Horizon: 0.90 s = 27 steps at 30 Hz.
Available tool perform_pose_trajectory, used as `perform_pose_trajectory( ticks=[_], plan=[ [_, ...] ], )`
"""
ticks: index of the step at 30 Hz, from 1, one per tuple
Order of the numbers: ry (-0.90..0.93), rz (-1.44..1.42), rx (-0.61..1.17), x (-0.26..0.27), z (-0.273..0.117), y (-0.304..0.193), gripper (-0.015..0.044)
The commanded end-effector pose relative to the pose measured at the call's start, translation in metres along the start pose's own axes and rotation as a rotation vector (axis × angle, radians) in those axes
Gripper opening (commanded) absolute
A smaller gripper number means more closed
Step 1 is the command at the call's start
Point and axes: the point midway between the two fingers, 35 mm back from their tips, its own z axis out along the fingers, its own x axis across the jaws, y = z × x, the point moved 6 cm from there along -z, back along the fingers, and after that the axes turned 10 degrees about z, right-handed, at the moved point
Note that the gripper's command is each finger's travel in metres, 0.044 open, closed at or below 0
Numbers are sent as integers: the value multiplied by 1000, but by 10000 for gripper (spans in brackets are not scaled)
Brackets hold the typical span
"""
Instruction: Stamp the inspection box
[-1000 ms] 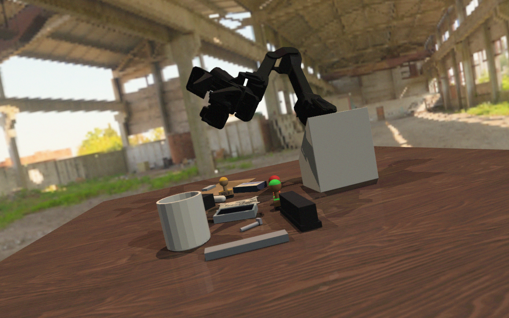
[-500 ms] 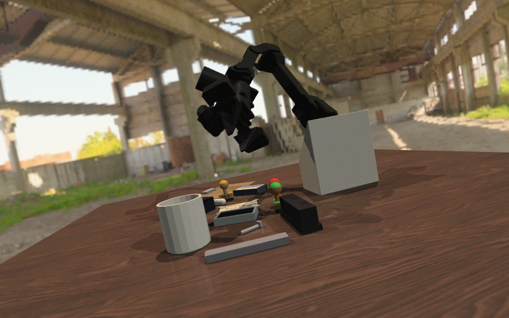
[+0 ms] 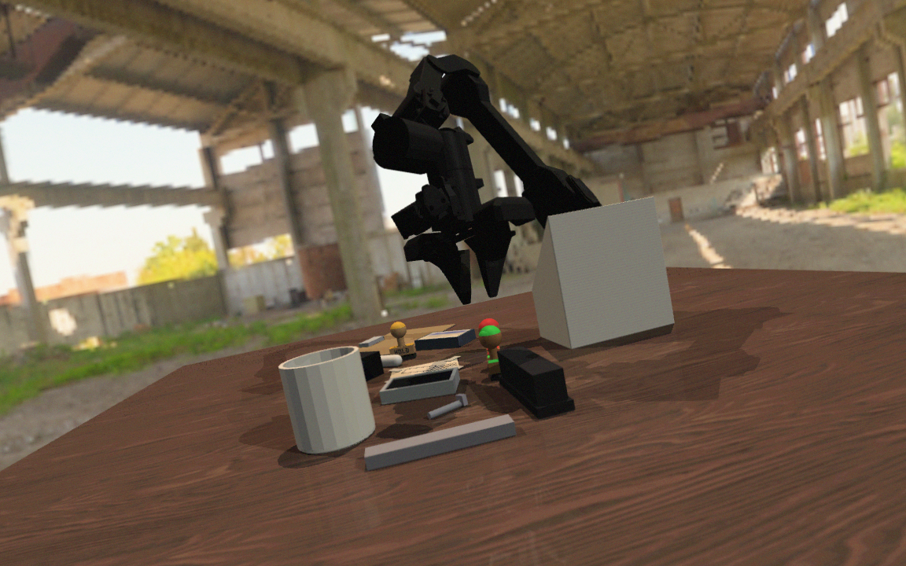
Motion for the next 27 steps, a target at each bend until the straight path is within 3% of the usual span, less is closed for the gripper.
perform_pose_trajectory(
  ticks=[1,27],
  plan=[
    [-141,-248,68,4,3,-6,224],
    [-140,-248,67,2,24,-6,224]
  ],
)
